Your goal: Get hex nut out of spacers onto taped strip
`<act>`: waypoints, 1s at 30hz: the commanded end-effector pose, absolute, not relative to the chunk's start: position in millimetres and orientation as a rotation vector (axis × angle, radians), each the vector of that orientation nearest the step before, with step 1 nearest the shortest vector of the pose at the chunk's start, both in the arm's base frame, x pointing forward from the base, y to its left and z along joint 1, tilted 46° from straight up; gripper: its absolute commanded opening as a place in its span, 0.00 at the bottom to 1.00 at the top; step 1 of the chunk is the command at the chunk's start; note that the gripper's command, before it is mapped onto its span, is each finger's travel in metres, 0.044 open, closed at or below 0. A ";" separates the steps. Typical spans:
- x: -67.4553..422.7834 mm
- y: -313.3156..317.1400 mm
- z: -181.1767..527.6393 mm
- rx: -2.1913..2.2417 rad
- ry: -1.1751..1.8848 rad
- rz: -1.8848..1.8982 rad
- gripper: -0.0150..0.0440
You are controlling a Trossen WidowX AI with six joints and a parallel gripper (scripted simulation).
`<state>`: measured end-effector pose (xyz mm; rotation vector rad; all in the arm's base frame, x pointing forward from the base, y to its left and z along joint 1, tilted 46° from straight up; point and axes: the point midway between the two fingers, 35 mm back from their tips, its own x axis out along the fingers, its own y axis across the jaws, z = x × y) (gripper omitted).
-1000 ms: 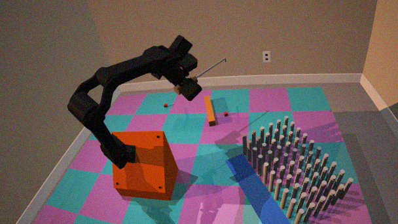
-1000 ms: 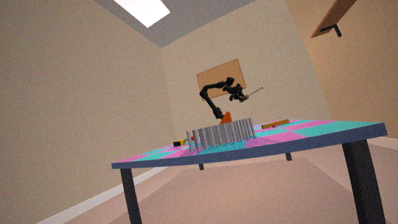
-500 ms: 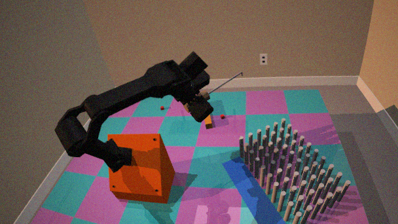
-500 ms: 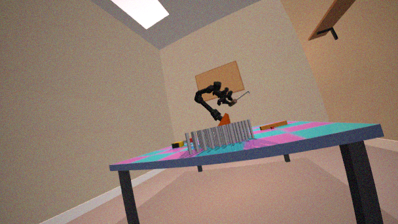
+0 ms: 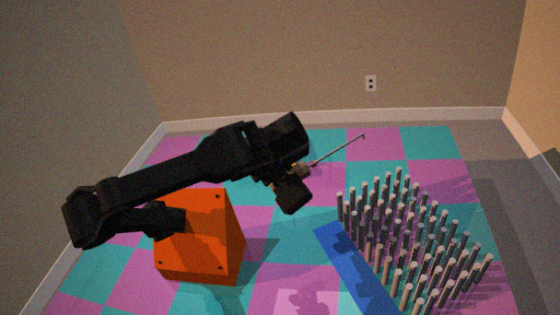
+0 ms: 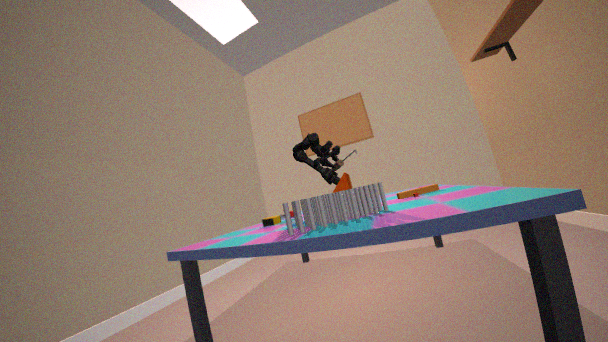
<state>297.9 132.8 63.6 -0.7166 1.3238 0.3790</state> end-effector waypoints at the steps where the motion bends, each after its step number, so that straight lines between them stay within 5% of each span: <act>1: 302.6 112.4 78.1 -0.725 1.308 0.355 0.25; 30: 290.5 -35.0 146.5 -0.781 1.312 0.134 0.25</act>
